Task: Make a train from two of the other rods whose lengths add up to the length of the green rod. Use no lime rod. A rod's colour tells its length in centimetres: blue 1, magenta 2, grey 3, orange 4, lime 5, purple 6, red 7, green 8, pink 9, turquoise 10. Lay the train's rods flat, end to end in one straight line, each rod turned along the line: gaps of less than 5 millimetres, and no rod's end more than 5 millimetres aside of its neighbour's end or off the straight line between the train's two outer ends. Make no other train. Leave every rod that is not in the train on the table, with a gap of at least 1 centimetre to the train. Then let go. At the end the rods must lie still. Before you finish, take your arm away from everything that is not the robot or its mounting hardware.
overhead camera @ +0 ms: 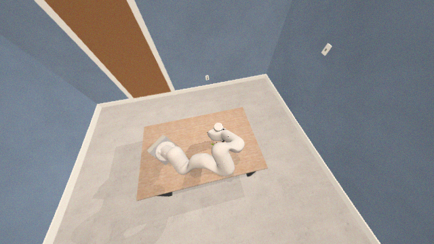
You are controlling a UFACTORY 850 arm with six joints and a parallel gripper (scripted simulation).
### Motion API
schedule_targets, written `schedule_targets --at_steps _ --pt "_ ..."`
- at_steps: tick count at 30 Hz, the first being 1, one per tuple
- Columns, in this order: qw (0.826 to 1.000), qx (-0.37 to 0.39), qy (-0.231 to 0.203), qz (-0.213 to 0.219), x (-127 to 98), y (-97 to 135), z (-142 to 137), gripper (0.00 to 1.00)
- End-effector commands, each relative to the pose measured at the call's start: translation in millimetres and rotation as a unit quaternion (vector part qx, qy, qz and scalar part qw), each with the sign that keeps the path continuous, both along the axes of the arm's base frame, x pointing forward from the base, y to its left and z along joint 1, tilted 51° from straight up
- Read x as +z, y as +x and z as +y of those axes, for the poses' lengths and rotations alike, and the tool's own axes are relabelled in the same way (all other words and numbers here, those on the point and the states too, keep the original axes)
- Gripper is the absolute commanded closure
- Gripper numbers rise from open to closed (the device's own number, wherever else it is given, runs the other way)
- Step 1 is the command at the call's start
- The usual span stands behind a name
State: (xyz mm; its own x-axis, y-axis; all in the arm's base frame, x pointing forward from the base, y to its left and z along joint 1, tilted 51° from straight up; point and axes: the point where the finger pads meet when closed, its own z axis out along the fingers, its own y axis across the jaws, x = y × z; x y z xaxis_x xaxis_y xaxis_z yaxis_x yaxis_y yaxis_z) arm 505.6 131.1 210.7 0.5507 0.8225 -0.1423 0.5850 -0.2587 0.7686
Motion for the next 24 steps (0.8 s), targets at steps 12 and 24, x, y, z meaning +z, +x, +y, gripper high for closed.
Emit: schedule_targets --at_steps 12,24 --pt "0.971 0.149 -0.142 0.124 0.3 0.1 0.4 0.00" --pt "0.913 0.254 -0.242 0.209 0.2 0.1 0.4 0.00"
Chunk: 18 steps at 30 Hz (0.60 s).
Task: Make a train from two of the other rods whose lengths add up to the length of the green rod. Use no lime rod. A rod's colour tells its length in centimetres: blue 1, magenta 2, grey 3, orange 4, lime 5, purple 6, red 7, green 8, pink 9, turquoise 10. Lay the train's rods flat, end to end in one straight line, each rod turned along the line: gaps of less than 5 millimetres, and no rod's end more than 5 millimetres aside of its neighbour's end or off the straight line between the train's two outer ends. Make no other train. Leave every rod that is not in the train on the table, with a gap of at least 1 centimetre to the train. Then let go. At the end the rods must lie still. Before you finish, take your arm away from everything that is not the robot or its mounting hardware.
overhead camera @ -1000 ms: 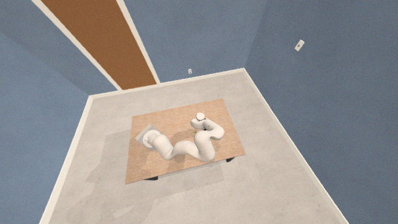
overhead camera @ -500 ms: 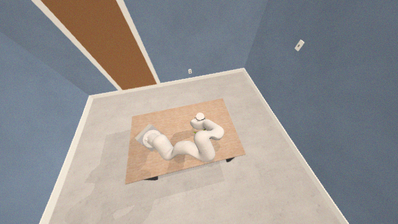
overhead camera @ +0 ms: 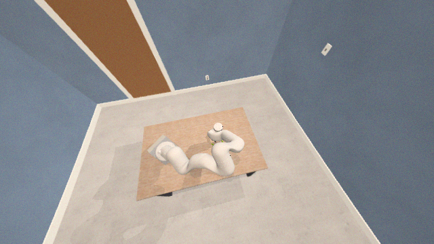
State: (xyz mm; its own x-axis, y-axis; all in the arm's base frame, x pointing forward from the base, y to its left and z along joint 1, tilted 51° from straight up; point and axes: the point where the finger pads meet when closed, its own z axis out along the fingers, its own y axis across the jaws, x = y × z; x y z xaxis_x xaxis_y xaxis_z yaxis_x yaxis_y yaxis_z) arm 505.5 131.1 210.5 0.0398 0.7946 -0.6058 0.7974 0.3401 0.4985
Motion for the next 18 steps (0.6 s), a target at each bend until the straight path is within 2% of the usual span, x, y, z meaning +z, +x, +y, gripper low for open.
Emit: schedule_targets --at_steps 1,7,9,10,18 --pt "0.997 0.048 -0.049 0.047 0.4 0.1 0.5 0.00" --pt "0.984 0.106 -0.105 0.094 0.3 0.1 0.5 0.00" --pt "0.984 0.106 -0.105 0.094 0.3 0.1 0.5 0.00" --pt "0.976 0.131 -0.129 0.114 0.3 0.1 0.4 0.00" --pt "0.943 0.203 -0.198 0.173 0.2 0.1 0.4 0.00"
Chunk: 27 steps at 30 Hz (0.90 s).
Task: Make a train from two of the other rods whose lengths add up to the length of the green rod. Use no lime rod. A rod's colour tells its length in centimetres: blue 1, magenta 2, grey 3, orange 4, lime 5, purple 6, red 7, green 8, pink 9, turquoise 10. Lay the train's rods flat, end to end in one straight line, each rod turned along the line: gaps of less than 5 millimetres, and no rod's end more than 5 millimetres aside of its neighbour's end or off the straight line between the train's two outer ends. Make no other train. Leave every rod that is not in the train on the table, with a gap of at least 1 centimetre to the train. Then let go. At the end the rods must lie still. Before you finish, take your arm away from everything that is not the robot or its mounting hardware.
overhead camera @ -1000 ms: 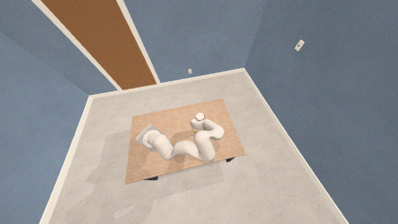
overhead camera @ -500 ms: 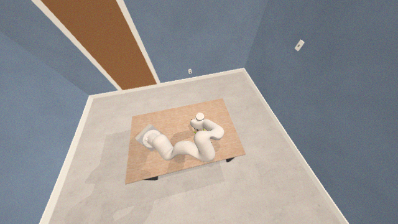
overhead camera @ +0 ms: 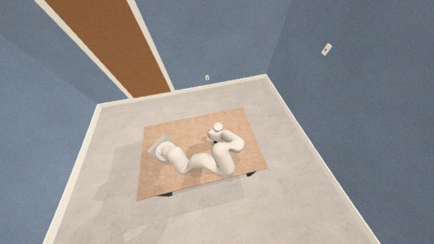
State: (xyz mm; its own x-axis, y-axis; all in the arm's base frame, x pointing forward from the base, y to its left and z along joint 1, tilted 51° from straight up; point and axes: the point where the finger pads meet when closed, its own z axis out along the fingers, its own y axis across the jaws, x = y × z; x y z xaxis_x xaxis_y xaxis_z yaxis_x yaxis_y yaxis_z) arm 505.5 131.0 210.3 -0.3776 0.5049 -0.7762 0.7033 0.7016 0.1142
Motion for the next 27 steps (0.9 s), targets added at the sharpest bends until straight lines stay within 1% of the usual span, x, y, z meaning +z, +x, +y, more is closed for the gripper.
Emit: schedule_targets --at_steps 1,6,8,10,12,16,23,25,27 --pt "0.997 0.048 -0.049 0.047 0.4 0.1 0.5 0.00" --pt "0.987 0.096 -0.096 0.086 0.3 0.1 0.5 0.00" --pt "0.987 0.096 -0.096 0.086 0.3 0.1 0.5 0.00" --pt "0.976 0.132 -0.130 0.115 0.3 0.1 0.4 0.00" --pt "0.970 0.147 -0.144 0.127 0.3 0.1 0.4 0.00" --pt "0.953 0.184 -0.180 0.158 0.2 0.1 0.4 0.00" --pt "0.915 0.248 -0.241 0.209 0.2 0.1 0.4 0.00" --pt "0.915 0.248 -0.241 0.209 0.2 0.1 0.4 0.00" --pt "0.903 0.264 -0.256 0.222 0.2 0.1 0.4 0.00"
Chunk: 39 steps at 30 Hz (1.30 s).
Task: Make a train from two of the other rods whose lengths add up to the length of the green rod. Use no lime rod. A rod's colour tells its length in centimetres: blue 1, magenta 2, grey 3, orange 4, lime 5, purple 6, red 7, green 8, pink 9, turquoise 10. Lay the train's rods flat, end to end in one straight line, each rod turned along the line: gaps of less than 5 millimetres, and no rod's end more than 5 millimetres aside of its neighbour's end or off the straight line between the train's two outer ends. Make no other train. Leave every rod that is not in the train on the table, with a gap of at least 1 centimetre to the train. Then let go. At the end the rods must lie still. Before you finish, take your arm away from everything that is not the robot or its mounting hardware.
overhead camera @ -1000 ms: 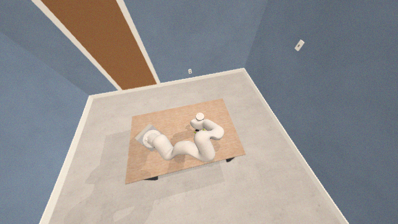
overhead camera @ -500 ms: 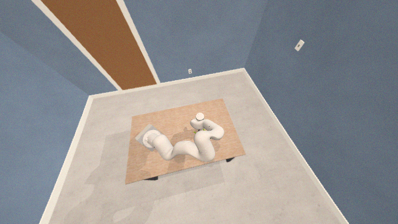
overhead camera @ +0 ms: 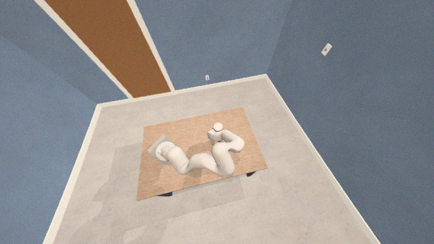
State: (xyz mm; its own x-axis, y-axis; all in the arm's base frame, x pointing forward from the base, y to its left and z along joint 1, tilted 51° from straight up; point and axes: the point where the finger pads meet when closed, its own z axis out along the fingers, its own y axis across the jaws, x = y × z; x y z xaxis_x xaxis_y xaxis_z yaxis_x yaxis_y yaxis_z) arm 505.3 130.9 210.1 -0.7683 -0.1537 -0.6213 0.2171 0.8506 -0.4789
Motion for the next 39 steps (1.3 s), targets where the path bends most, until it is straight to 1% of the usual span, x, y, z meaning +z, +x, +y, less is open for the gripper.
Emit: schedule_targets --at_steps 1,7,39 --pt "0.999 0.029 -0.032 0.032 0.4 0.2 0.5 0.00" --pt "0.997 0.045 -0.047 0.045 0.4 0.2 0.5 0.00" --pt "0.997 0.045 -0.047 0.045 0.4 0.2 0.5 0.00"
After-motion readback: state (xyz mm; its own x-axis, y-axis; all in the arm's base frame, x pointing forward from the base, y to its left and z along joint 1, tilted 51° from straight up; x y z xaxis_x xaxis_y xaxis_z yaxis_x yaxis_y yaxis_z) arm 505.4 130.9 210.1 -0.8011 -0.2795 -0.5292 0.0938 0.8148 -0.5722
